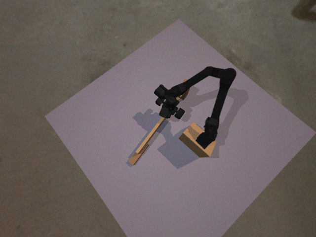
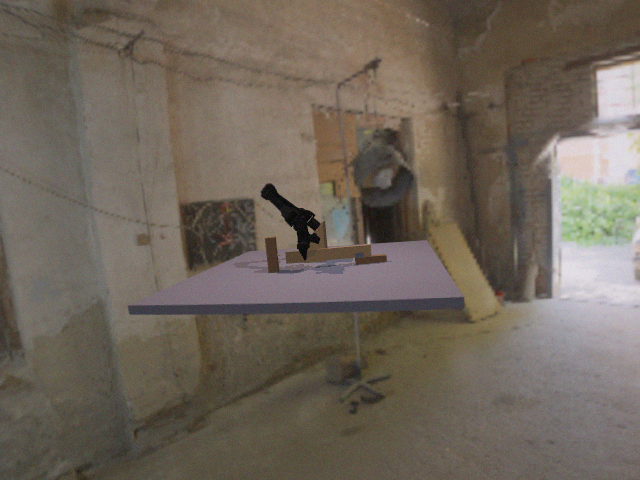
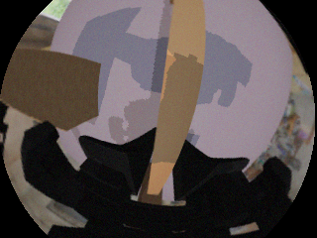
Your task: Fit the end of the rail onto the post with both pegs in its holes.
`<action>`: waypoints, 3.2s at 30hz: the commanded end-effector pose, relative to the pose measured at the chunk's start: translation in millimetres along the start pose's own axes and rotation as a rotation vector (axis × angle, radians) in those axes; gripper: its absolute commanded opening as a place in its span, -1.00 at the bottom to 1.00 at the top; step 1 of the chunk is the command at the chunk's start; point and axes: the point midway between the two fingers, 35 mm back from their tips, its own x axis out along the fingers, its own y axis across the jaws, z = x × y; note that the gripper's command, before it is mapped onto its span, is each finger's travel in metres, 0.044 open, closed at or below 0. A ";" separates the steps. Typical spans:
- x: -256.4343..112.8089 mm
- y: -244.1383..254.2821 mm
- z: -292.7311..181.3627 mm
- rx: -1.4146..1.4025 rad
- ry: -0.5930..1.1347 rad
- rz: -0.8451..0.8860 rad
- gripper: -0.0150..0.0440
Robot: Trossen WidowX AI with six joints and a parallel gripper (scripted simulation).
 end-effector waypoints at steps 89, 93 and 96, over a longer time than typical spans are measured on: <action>-1.1 0.2 -21.4 -0.001 0.001 -0.003 -0.49; -0.7 0.2 -22.6 -0.001 0.001 -0.003 -0.49; -0.5 0.1 -23.5 -0.001 0.001 -0.003 -0.49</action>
